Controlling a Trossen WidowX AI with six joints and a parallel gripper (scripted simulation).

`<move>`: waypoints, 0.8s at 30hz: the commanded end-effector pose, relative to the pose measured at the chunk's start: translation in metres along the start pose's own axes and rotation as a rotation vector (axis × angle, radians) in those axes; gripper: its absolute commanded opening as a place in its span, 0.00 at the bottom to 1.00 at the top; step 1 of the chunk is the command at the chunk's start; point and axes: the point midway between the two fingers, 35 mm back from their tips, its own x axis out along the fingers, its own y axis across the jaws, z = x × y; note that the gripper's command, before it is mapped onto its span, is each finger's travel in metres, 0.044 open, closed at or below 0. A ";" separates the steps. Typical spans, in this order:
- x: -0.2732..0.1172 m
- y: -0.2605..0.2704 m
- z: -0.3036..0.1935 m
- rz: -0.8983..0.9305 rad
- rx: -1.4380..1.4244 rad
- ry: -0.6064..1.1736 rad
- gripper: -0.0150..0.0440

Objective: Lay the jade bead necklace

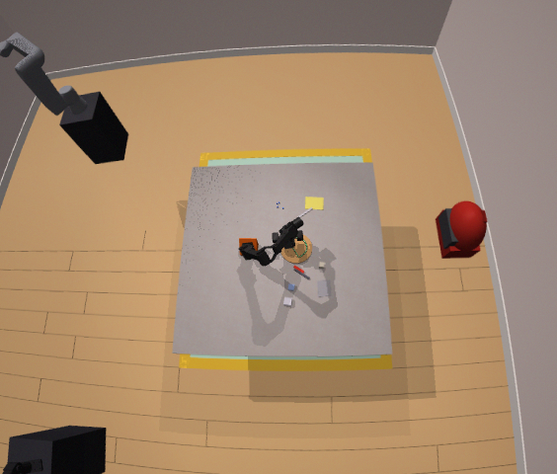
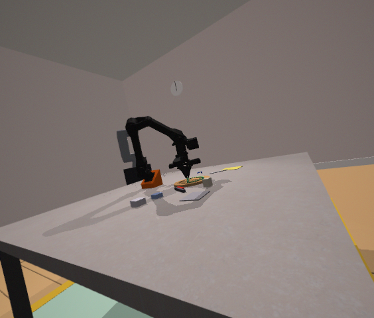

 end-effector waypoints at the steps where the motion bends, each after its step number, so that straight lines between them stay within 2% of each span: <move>1: 0.006 -0.002 0.000 -0.001 -0.004 -0.003 0.25; 5: 0.007 -0.002 0.000 -0.001 -0.004 -0.003 0.25; 21: -0.002 -0.001 -0.001 0.000 -0.002 -0.001 0.97; 22: 0.003 -0.001 0.000 -0.004 -0.002 -0.002 1.00; 24: 0.000 -0.001 0.000 -0.003 -0.003 -0.002 1.00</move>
